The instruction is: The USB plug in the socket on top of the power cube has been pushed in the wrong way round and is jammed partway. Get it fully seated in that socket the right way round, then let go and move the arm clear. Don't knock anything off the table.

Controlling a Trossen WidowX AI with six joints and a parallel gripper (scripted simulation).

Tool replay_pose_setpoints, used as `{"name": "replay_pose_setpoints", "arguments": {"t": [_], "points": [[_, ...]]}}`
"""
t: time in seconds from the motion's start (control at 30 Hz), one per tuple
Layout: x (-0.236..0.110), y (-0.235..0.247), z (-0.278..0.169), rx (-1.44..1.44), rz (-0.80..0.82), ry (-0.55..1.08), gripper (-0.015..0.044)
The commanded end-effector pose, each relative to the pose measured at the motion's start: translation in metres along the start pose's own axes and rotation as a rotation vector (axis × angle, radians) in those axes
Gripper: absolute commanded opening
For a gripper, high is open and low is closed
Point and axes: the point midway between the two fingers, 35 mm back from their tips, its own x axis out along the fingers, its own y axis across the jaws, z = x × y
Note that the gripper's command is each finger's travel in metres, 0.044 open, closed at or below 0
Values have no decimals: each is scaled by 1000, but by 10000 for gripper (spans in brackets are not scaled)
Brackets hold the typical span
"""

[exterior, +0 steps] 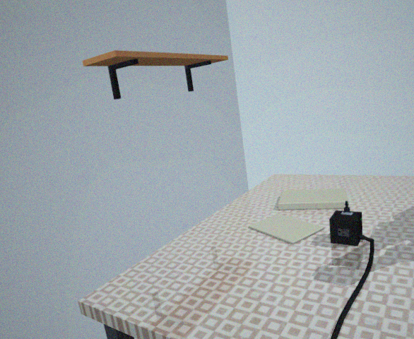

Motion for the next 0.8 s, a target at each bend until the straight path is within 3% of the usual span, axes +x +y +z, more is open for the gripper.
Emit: {"name": "replay_pose_setpoints", "arguments": {"t": [0.0,0.37,0.57,0.77], "points": [[3,-29,-58,-263,-132,63,440],[-31,-173,-175,-1017,-542,249,440],[-85,-265,-201,-1360,-797,343,440],[-155,-350,-200,-1675,-1062,425,440]]}}
